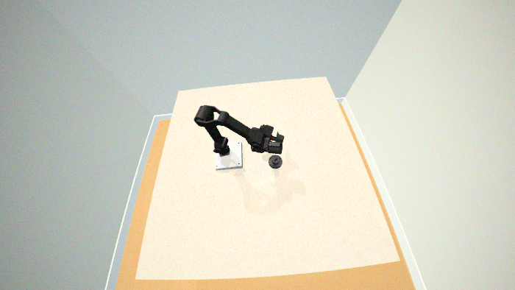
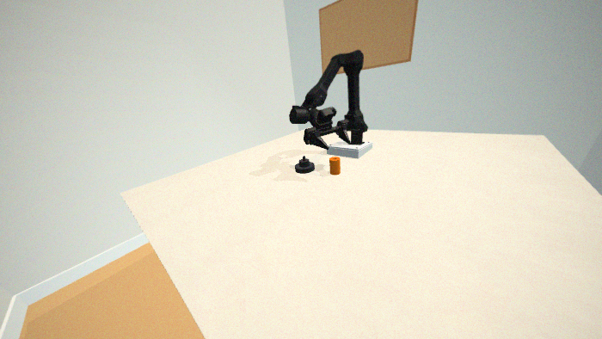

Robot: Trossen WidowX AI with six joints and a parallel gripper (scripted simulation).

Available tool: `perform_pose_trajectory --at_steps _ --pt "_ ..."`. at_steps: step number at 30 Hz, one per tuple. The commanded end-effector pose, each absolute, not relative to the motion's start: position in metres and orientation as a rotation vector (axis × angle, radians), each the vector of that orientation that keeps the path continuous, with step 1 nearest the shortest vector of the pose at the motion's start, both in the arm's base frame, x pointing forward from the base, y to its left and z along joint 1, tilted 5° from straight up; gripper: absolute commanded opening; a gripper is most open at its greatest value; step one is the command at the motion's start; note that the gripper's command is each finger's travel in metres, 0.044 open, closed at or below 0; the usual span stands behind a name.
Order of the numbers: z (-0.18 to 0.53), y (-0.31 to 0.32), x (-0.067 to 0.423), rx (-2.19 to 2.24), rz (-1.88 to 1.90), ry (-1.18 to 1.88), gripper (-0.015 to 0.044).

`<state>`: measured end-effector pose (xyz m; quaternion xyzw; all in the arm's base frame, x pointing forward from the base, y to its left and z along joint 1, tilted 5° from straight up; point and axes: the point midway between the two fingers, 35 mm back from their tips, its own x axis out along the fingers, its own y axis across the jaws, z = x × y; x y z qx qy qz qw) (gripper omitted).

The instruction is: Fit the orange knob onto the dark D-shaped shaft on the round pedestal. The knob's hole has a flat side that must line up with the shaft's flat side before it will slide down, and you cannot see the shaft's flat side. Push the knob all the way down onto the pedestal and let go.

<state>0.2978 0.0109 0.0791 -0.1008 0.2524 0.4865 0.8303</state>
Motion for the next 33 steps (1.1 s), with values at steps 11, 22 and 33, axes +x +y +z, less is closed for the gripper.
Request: perform_pose_trajectory --at_steps 11,22,33 --pt "0.106 0.012 0.3 -0.787 0.843 1.465 0.044" --pt "0.106 0.012 0.3 -0.787 0.843 1.465 0.044" --pt "0.105 0.012 0.3 -0.089 0.102 1.628 0.044"
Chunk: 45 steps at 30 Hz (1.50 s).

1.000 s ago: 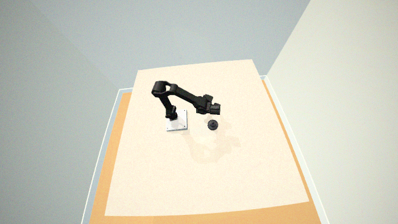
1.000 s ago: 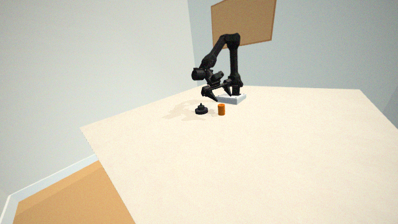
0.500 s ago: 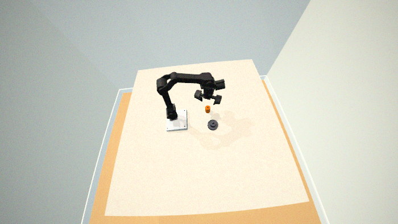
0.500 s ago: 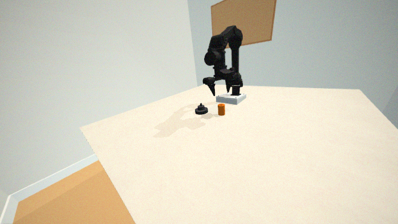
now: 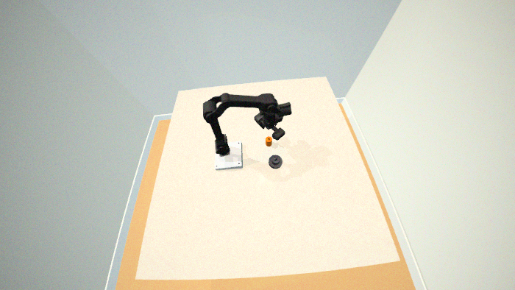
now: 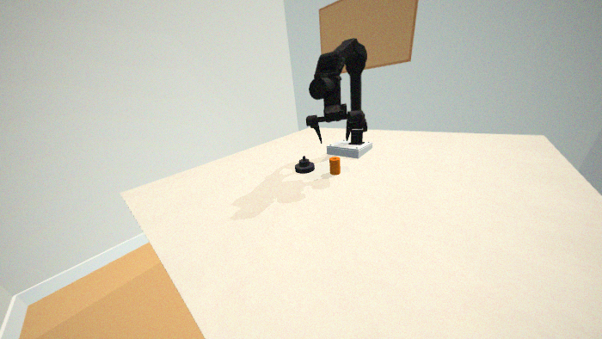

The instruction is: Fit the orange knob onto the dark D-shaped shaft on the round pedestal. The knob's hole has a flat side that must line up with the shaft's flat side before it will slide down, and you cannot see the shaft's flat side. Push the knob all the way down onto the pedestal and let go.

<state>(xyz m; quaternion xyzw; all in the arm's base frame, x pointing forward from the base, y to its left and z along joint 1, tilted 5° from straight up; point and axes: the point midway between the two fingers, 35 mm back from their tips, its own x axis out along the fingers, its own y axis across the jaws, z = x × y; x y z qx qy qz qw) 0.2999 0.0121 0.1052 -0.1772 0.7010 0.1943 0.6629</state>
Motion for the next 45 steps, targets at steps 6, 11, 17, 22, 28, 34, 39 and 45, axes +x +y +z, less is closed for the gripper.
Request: perform_pose_trajectory --at_steps 6,11,17,22,28,34,39,45 --pt "0.104 0.012 0.3 0.02 -0.013 1.631 0.044" --pt "0.104 0.012 0.3 0.02 -0.013 1.631 0.044" --pt "0.078 0.012 0.299 0.02 -0.013 1.631 0.044" --pt "0.07 0.012 0.298 0.02 -0.013 1.631 0.044" --pt "0.056 0.012 0.297 0.02 -0.013 1.631 0.044" --pt "0.047 0.012 0.297 0.02 -0.013 1.631 0.044" --pt "0.039 0.012 0.297 0.02 -0.013 1.631 0.044" --pt "0.029 0.012 0.297 0.02 -0.013 1.631 0.044"
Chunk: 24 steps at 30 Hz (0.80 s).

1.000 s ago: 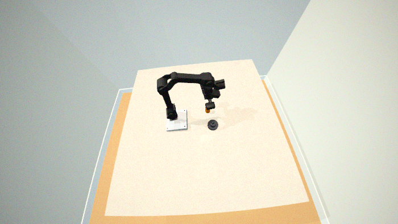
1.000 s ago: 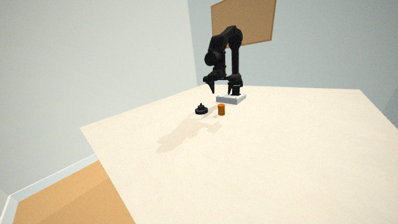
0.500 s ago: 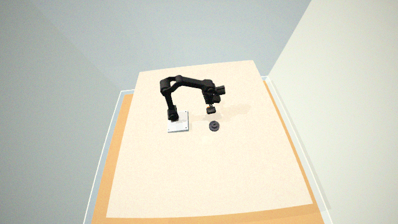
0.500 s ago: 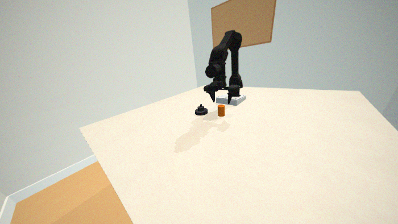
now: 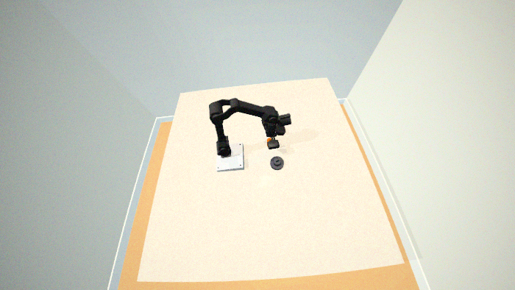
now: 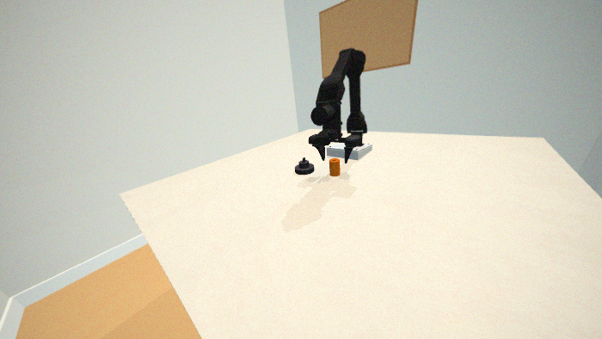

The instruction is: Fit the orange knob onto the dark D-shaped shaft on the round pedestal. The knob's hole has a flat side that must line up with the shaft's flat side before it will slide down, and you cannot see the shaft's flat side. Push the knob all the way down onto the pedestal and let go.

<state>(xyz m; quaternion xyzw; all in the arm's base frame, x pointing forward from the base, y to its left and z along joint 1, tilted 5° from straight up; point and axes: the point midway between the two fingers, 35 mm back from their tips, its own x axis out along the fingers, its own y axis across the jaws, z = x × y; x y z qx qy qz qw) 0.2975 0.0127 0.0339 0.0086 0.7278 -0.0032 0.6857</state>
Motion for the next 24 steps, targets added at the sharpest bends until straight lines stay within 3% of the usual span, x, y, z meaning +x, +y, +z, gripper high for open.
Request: perform_pose_trajectory --at_steps 1,24 --pt "0.027 0.012 0.297 0.02 -0.013 1.631 0.044" --pt "-0.009 0.012 0.293 0.02 -0.013 1.631 0.044"
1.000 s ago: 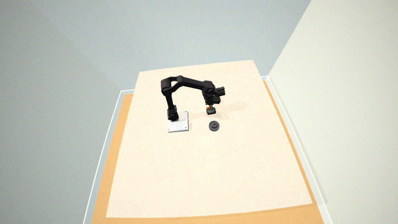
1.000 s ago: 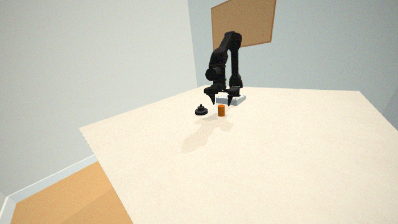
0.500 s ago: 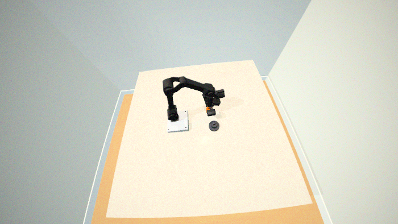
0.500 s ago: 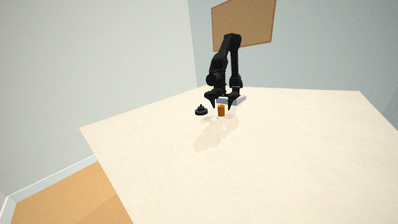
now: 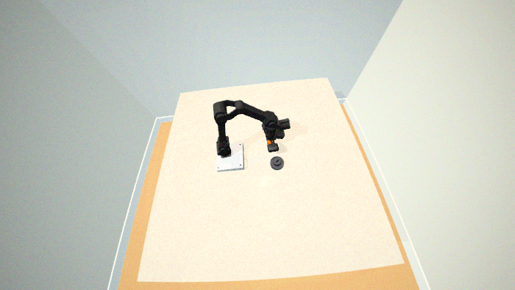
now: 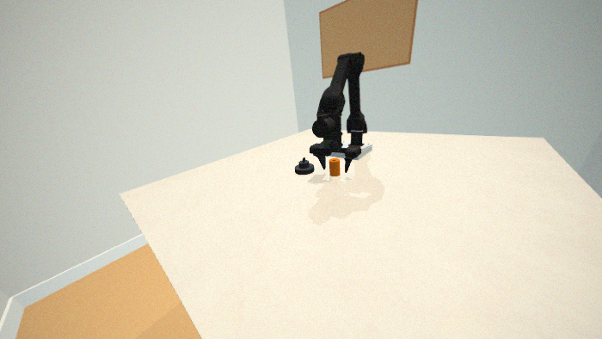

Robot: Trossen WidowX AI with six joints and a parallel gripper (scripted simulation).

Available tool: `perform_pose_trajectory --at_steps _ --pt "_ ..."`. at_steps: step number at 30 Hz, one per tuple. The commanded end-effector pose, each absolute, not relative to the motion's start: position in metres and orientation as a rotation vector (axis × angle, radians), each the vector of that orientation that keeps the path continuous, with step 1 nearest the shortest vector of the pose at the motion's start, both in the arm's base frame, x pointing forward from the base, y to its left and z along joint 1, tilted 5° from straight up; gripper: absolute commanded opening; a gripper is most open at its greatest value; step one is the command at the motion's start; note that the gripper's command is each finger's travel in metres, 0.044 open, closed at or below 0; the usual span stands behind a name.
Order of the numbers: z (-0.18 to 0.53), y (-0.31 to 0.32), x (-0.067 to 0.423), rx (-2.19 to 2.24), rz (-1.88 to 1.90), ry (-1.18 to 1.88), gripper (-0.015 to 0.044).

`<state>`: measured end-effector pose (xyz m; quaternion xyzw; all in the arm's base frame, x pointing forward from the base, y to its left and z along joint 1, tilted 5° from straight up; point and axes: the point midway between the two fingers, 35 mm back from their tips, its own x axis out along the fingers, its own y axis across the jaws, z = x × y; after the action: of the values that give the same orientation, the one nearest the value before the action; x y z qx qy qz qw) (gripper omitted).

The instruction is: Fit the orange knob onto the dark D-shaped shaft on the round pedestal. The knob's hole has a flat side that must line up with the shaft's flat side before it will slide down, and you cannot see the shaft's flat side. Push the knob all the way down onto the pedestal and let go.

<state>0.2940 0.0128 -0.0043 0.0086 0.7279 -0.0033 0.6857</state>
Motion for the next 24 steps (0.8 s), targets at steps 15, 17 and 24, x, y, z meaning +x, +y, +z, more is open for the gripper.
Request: perform_pose_trajectory --at_steps 15,17,24 --pt "-0.011 0.012 0.292 0.02 -0.013 1.631 0.0164" --pt "-0.011 0.012 0.292 0.02 -0.013 1.631 0.0151" --pt "0.002 0.012 0.297 0.02 -0.013 1.631 0.0006"
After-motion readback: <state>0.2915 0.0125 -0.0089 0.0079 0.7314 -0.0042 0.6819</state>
